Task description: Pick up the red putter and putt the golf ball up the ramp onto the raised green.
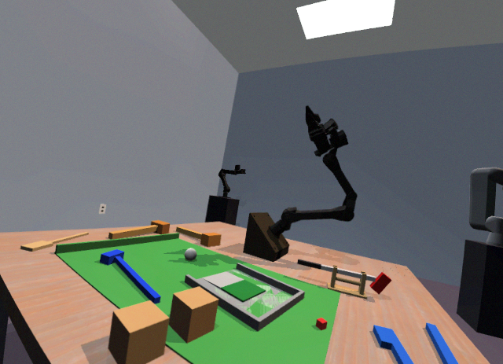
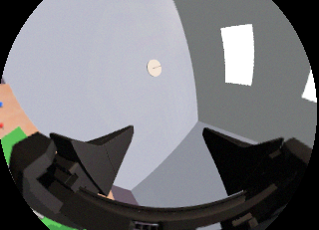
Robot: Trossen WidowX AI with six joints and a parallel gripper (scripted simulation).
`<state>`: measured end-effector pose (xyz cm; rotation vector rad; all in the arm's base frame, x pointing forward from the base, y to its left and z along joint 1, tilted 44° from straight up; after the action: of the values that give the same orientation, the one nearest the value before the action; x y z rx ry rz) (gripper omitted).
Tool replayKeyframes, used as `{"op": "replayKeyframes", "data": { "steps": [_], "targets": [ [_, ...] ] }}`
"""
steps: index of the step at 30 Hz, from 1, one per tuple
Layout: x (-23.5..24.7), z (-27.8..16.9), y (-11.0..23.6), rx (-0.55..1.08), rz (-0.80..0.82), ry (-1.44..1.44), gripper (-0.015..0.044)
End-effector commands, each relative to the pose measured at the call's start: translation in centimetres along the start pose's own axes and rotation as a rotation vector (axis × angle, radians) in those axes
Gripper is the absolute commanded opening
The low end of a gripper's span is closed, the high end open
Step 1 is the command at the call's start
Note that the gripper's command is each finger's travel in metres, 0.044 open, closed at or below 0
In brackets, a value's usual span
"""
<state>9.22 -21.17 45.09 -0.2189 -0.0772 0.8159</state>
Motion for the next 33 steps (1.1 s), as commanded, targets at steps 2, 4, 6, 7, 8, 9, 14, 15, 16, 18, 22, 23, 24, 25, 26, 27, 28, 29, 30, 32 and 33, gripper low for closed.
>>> {"op": "replayKeyframes", "data": {
  "steps": [2, 4, 6, 7, 8, 9, 14, 15, 16, 18, 22, 23, 24, 25, 26, 27, 28, 29, 30, 32, 33],
  "targets": [
    [3.1, -4.1, -2.2, 0.162, 0.202, 0.029, 0.0440],
    [4.9, -5.9, -2.9, 0.234, 0.306, 0.051, 0.0440],
    [6.8, -7.7, -3.3, 0.299, 0.416, 0.077, 0.0440],
    [7.7, -8.5, -3.4, 0.329, 0.474, 0.090, 0.0440],
    [8.8, -9.4, -3.5, 0.357, 0.532, 0.104, 0.0440],
    [9.8, -10.2, -3.4, 0.384, 0.592, 0.117, 0.0440],
    [15.0, -13.8, -2.3, 0.500, 0.894, 0.174, 0.0440],
    [16.0, -14.4, -1.9, 0.521, 0.955, 0.184, 0.0440],
    [17.0, -15.0, -1.4, 0.539, 1.017, 0.194, 0.0440],
    [19.0, -16.1, -0.3, 0.573, 1.138, 0.213, 0.0440],
    [21.4, -17.4, 1.4, 0.602, 1.315, 0.246, 0.0440],
    [22.2, -17.8, 2.1, 0.604, 1.384, 0.261, 0.0440],
    [23.1, -18.3, 2.9, 0.605, 1.455, 0.275, 0.0440],
    [23.8, -18.7, 3.6, 0.605, 1.525, 0.288, 0.0440],
    [24.6, -19.1, 4.4, 0.604, 1.595, 0.298, 0.0440],
    [25.2, -19.4, 5.2, 0.601, 1.664, 0.308, 0.0440],
    [25.8, -19.8, 6.0, 0.597, 1.731, 0.315, 0.0440],
    [26.4, -20.1, 6.8, 0.592, 1.798, 0.320, 0.0440],
    [26.9, -20.4, 7.7, 0.586, 1.864, 0.324, 0.0440],
    [27.8, -20.8, 9.4, 0.571, 1.999, 0.323, 0.0440],
    [28.2, -21.0, 10.5, 0.561, 2.076, 0.318, 0.0440]
  ]
}}
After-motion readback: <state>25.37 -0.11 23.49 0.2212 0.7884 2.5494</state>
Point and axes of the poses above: the point midway between the two fingers, 35 mm back from their tips, its own y axis back along the fingers, its own x axis across the jaws, z = x × y, the point moved 8 cm from there along y, back along the fingers, and after that the axes turned 15 degrees about -y, right-handed, at the moved point
